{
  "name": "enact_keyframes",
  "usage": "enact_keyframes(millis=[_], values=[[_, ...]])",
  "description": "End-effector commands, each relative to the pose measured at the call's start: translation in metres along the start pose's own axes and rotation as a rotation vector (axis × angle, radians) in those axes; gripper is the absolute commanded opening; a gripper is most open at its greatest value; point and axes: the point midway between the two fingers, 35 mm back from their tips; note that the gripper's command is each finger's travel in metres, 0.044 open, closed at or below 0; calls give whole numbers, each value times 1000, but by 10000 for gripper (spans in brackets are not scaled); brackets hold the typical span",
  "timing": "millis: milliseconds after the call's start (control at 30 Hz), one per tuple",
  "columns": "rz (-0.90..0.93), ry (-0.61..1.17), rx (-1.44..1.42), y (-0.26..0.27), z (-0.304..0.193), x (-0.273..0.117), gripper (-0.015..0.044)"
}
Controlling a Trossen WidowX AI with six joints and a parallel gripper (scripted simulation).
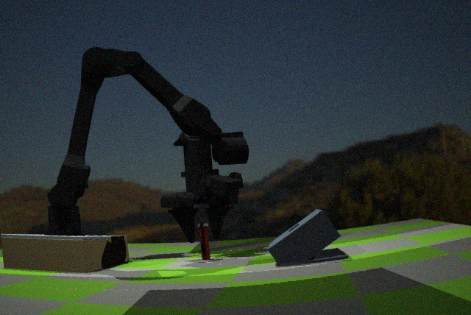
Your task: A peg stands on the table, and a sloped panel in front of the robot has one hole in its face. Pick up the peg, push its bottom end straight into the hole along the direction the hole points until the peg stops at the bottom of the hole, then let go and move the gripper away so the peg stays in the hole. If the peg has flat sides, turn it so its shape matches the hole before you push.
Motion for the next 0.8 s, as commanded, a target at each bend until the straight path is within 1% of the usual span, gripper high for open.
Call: enact_keyframes(millis=[0, 367, 633, 767], values=[[2, -1, 0, 0, 0, -1, 282], [2, -1, 0, 0, 0, -1, 0], [2, -1, 0, 0, 0, -1, 0], [2, -1, 1, 1, 2, -11, 0]])
Point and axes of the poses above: the point midway between the two fingers, 35 mm back from their tips, its own x axis out along the fingers, its own y axis across the jaws, z = x × y, and after that the axes turned 15 degrees about -x, right-handed
